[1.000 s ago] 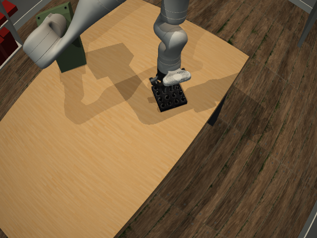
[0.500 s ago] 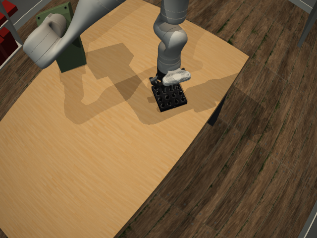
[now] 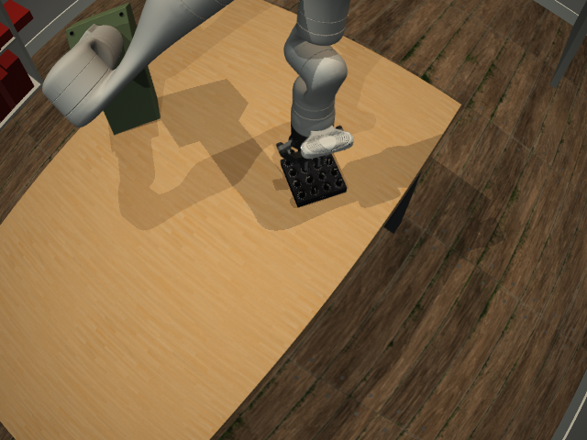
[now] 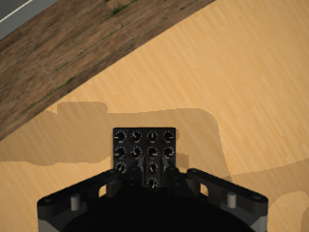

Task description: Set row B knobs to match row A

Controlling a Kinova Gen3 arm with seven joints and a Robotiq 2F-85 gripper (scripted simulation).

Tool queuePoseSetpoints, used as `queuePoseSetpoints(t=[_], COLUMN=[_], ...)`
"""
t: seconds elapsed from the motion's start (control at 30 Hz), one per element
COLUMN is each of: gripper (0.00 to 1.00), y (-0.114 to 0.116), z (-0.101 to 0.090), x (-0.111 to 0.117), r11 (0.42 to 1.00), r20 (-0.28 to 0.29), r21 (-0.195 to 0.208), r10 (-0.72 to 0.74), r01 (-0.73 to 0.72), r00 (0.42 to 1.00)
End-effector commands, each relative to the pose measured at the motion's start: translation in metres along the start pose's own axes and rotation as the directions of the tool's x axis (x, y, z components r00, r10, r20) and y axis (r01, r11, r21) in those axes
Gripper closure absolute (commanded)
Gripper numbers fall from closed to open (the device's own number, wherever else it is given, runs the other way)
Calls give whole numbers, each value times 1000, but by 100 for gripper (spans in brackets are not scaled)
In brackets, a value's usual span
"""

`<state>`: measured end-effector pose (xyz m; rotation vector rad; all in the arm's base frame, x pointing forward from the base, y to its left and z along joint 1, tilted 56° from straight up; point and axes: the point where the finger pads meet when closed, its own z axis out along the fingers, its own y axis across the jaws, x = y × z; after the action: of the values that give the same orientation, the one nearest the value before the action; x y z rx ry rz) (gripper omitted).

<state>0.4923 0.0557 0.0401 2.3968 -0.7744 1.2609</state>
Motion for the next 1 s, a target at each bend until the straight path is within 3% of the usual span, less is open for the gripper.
queuePoseSetpoints(t=[0.0,0.97], gripper=[81,81], y=[-1,-1], z=[0,8], x=[0,0], r11=[1000,1000], r20=[0,0], r21=[1,1], r10=[0,0], r01=[0,0], r00=[1000,1000])
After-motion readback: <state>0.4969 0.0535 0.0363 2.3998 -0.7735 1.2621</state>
